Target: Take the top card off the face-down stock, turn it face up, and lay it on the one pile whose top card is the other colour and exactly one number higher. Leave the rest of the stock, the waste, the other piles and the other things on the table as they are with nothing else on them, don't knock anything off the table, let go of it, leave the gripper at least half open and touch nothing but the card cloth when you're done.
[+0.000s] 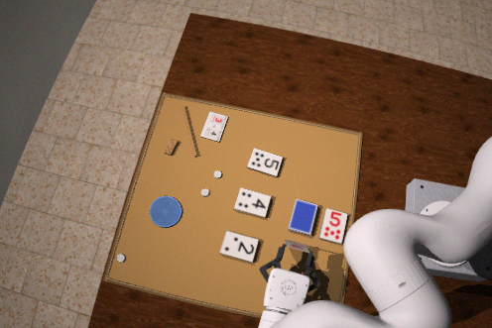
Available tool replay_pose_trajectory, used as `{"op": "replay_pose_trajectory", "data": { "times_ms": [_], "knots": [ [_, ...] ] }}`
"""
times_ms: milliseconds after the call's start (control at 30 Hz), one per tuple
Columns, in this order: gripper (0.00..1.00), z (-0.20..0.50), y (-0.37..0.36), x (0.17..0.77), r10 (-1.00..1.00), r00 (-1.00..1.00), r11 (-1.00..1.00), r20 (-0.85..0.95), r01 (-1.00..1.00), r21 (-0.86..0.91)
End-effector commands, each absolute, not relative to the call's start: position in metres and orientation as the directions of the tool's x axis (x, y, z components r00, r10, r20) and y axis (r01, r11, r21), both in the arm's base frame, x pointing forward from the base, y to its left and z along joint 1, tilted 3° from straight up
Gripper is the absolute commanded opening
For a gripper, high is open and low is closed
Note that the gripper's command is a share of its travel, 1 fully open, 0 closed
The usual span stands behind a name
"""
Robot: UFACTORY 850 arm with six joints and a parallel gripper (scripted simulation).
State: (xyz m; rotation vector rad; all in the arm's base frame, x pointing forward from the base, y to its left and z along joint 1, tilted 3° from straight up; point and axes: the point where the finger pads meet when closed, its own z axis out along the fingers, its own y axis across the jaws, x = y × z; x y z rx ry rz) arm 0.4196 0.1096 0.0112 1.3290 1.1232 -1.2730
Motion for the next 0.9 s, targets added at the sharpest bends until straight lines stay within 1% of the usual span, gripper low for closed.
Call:
{"op": "replay_pose_trajectory", "data": {
  "times_ms": [0, 467, 500, 867],
  "knots": [
    [0.73, 0.0116, 0.11, 0.42, 0.007, 0.039, -0.131, -0.999, 0.991, 0.037],
    [0.73, 0.0116, 0.11, 0.42, 0.007, 0.039, -0.131, -0.999, 0.991, 0.037],
    [1.0, 0.0116, 0.11, 0.42, 0.007, 0.039, -0.131, -0.999, 0.991, 0.037],
    [1.0, 0.0116, 0.11, 0.42, 0.007, 0.039, -0.131, -0.999, 0.991, 0.037]
  ]
}}
